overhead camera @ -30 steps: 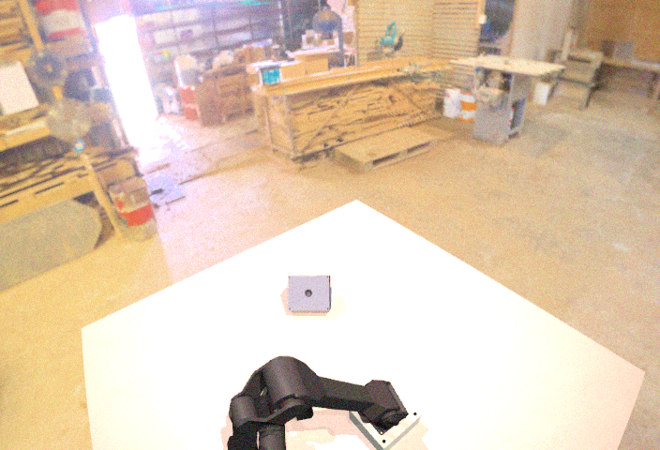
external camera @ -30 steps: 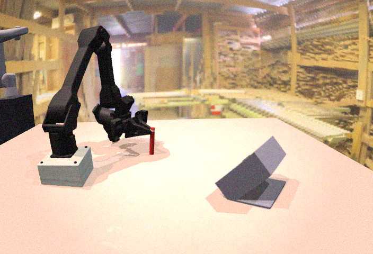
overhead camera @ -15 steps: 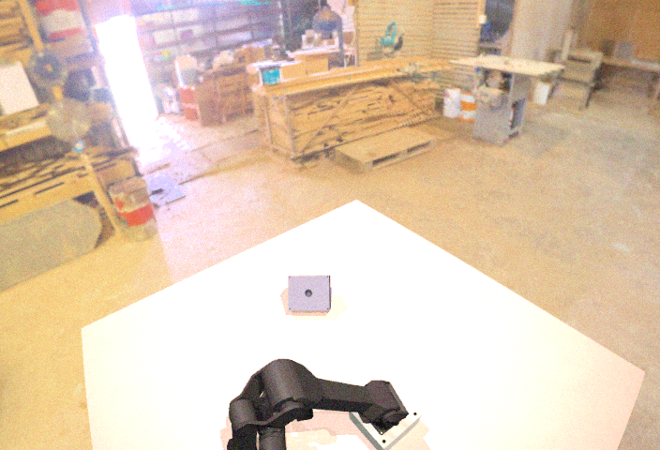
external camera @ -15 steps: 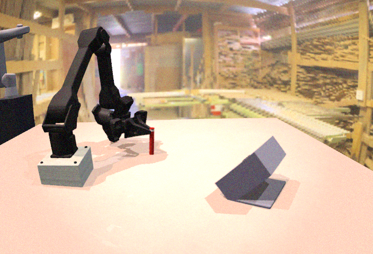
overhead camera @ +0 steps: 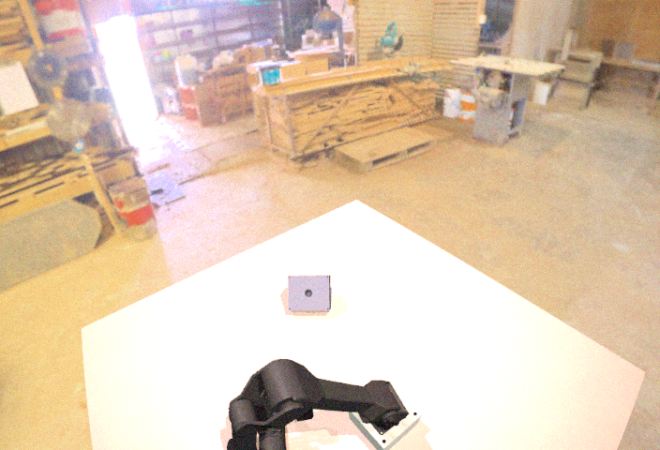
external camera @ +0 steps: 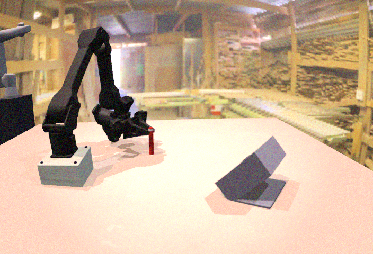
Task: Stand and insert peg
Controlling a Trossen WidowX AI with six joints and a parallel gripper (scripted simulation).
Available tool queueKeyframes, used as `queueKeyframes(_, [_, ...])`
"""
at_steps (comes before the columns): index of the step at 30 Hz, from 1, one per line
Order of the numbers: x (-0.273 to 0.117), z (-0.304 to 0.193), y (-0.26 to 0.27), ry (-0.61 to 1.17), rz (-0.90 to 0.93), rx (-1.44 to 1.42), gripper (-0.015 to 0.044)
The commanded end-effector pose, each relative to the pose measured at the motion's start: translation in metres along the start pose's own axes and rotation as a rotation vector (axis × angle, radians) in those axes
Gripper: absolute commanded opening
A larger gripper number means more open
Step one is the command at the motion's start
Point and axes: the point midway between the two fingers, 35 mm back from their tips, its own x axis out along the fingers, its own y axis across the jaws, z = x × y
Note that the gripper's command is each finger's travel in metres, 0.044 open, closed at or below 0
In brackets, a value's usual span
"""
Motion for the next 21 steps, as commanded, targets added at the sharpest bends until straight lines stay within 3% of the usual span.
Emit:
queueKeyframes(1, [0.0001,0.0000,0.0000,0.000,0.000,0.000,0.0130])
queueKeyframes(15, [0.0001,0.0000,0.0000,0.000,0.000,0.000,0.0130])
queueKeyframes(21, [0.0001,0.0000,0.0000,0.000,0.000,0.000,0.0288])
